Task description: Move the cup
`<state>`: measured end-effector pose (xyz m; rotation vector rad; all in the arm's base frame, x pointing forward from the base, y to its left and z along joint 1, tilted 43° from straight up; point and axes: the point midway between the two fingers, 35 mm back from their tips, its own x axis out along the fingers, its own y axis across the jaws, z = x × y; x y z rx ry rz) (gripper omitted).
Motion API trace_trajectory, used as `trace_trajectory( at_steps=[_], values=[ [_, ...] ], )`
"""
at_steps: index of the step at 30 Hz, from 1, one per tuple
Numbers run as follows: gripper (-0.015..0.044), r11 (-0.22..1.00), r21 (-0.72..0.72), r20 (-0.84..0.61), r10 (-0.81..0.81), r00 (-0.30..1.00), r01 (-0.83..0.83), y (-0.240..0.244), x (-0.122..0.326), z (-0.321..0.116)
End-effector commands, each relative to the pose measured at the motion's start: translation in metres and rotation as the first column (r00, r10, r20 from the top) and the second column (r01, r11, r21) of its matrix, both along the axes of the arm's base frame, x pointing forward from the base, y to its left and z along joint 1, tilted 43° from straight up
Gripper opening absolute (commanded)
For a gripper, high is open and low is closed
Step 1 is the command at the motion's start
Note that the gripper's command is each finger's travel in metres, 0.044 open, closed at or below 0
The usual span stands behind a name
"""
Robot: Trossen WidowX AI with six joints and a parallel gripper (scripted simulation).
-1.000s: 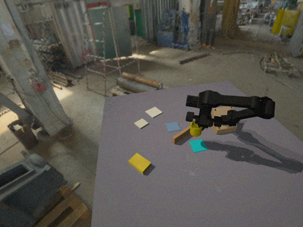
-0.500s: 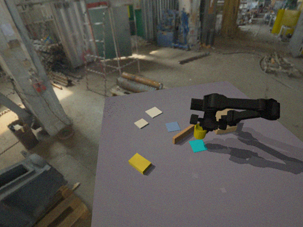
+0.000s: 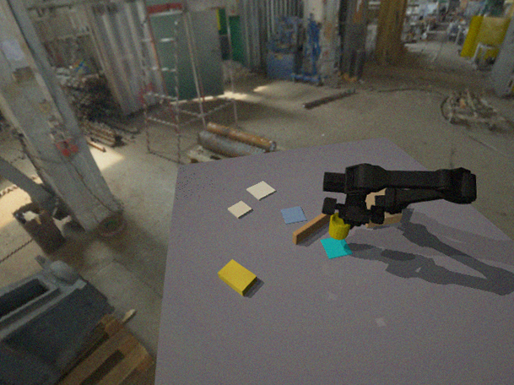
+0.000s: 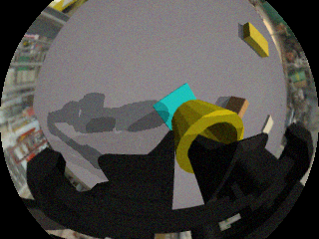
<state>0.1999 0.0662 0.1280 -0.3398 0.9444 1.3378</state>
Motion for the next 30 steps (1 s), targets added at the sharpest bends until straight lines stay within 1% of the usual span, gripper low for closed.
trace_trajectory(
  at_steps=[1,30],
  values=[
    [0.0,1.0,0.005,-0.011,-0.001,1.0,0.001,0.005,-0.002,-0.006],
    [0.0,1.0,0.006,-0.01,-0.001,1.0,0.001,0.029,-0.005,-0.031]
  ],
)
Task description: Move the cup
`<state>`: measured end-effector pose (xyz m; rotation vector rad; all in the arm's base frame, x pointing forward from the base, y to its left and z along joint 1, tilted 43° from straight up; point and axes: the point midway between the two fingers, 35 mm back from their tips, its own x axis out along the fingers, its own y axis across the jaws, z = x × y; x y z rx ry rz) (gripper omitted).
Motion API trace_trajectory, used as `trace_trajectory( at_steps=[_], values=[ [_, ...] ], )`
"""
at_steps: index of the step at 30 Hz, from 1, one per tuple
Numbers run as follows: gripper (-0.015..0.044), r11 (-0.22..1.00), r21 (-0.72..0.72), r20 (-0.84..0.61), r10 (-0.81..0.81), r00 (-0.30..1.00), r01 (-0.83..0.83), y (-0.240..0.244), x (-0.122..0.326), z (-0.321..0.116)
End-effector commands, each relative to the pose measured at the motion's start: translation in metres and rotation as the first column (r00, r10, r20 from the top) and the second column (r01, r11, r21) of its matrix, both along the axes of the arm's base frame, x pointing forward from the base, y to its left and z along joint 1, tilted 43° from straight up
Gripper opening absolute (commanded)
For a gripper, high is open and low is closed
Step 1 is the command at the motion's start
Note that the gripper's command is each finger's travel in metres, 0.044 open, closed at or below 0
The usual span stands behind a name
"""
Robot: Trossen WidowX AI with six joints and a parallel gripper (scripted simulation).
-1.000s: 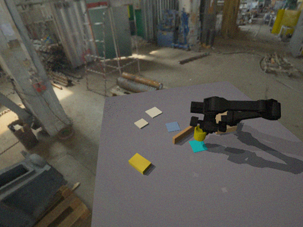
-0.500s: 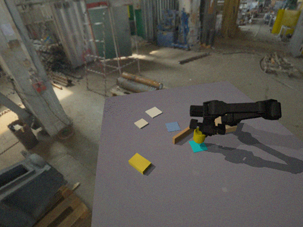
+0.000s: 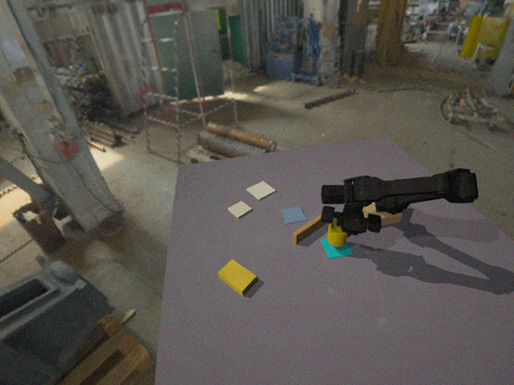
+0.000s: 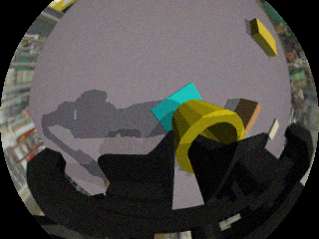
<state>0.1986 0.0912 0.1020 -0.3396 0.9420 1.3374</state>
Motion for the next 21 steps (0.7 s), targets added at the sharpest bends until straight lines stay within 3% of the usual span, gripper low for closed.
trace_trajectory(
  at_steps=[1,21],
  values=[
    [0.0,1.0,0.004,-0.011,-0.001,1.0,0.001,0.005,-0.003,-0.006],
    [0.0,1.0,0.008,-0.012,0.0,1.0,0.0,0.02,-0.007,-0.02]
  ],
)
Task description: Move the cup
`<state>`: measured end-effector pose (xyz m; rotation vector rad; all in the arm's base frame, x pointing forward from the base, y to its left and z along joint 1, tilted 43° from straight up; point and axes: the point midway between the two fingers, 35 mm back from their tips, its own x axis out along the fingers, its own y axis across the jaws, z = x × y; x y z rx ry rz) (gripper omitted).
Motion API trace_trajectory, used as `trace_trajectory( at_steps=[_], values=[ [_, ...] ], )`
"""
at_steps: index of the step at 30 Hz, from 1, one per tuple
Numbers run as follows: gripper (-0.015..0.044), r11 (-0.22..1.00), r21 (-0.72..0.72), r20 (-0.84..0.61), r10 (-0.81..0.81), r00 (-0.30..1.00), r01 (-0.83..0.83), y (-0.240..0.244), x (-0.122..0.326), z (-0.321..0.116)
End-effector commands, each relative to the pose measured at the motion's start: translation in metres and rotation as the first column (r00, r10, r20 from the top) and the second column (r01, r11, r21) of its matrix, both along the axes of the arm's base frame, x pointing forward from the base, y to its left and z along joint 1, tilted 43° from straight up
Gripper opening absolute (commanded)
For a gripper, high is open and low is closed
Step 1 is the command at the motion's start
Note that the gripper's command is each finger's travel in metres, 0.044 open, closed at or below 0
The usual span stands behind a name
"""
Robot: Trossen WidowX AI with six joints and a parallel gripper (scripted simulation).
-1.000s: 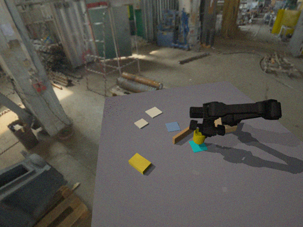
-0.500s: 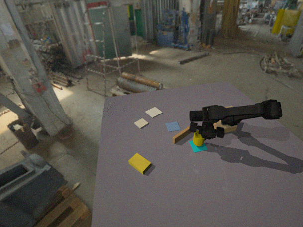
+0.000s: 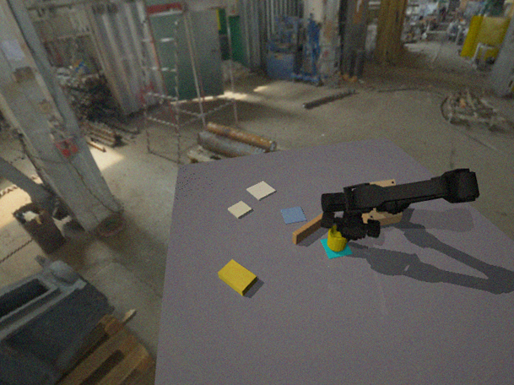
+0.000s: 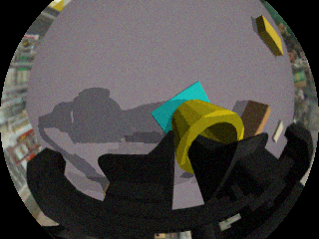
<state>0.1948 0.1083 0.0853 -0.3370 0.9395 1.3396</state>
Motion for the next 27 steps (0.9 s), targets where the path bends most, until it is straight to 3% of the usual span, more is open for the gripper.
trace_trajectory(
  at_steps=[1,15,21,27],
  values=[
    [0.0,1.0,0.004,-0.011,-0.001,1.0,0.001,0.0028,-0.0035,-0.0036],
    [0.0,1.0,0.0,-0.001,0.0,1.0,0.0,0.0011,-0.0005,-0.0011],
    [0.0147,1.0,0.0,-0.001,0.0,1.0,0.0,0.0011,-0.0005,-0.0011],
    [0.0147,1.0,0.0,-0.001,0.0,1.0,0.0,0.001,-0.0005,-0.001]
  ],
)
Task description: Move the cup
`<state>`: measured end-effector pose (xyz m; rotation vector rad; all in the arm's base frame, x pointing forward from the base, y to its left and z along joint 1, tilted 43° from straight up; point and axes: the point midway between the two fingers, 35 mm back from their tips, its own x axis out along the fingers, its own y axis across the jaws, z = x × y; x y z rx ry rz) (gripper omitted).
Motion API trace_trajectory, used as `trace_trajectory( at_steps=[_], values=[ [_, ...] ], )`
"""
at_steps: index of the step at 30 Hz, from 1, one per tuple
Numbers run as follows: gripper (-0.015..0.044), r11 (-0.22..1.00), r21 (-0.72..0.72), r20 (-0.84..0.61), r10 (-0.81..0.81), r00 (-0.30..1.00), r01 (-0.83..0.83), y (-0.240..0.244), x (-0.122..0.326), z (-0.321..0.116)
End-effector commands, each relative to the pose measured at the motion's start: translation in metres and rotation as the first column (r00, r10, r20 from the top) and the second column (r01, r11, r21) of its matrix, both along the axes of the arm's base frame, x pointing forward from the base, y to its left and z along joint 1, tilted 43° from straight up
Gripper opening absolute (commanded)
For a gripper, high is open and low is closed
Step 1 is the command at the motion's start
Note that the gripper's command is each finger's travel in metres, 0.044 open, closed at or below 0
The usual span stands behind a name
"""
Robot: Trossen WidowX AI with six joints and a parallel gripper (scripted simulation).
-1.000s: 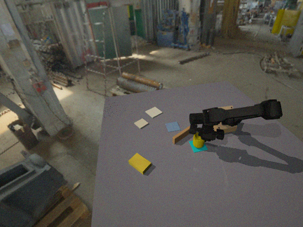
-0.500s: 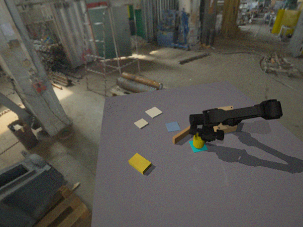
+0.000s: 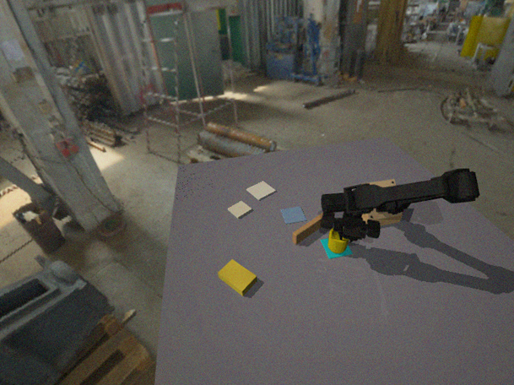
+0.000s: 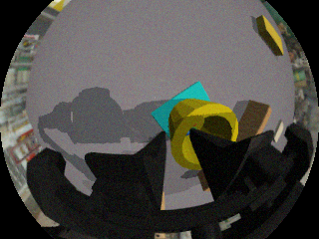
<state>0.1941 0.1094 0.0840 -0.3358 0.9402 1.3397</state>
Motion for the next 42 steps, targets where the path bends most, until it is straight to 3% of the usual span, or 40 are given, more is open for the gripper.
trace_trajectory(
  at_steps=[1,42],
  values=[
    [0.0147,1.0,0.0,0.0,0.001,1.0,-0.001,0.0,0.0,0.001],
    [0.0147,1.0,0.0,-0.011,-0.001,1.0,0.001,-0.032,0.002,0.032]
  ],
)
